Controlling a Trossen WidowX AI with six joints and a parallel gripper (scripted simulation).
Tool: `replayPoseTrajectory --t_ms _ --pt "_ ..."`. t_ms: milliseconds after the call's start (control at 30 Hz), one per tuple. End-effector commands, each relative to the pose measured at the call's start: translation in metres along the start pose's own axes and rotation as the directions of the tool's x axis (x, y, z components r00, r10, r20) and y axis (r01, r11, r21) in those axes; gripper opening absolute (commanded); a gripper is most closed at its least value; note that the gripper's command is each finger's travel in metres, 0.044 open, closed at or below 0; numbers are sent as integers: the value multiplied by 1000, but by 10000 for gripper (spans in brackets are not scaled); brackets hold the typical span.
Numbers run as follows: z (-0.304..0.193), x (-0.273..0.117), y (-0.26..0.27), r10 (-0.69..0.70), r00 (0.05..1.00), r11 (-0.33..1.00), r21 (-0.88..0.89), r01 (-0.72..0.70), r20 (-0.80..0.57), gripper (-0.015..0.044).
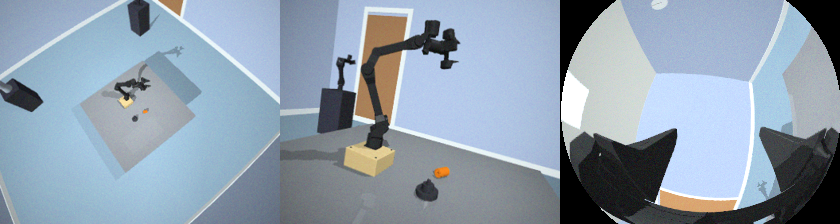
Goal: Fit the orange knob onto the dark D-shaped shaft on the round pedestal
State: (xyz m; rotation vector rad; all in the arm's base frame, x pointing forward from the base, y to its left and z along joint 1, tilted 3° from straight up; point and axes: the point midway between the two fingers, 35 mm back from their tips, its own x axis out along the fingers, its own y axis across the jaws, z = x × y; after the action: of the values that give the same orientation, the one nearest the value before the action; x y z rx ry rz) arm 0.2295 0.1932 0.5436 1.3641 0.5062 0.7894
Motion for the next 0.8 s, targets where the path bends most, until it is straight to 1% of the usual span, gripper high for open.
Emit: replayPoseTrajectory --t_ms 0,200,400,500,600,767 --pt "24 31 -65 -195 979 958 -201 202 56 440" --pt "47 50 -140 -404 910 818 -408 406 95 440" --pt "67 55 -216 -597 795 603 -590 537 113 440" --pt "75 52 -254 -684 721 485 -668 564 112 440" --pt "82 45 -292 -764 637 369 -740 562 104 440" --pt "90 25 -352 -876 477 196 -848 492 74 440"
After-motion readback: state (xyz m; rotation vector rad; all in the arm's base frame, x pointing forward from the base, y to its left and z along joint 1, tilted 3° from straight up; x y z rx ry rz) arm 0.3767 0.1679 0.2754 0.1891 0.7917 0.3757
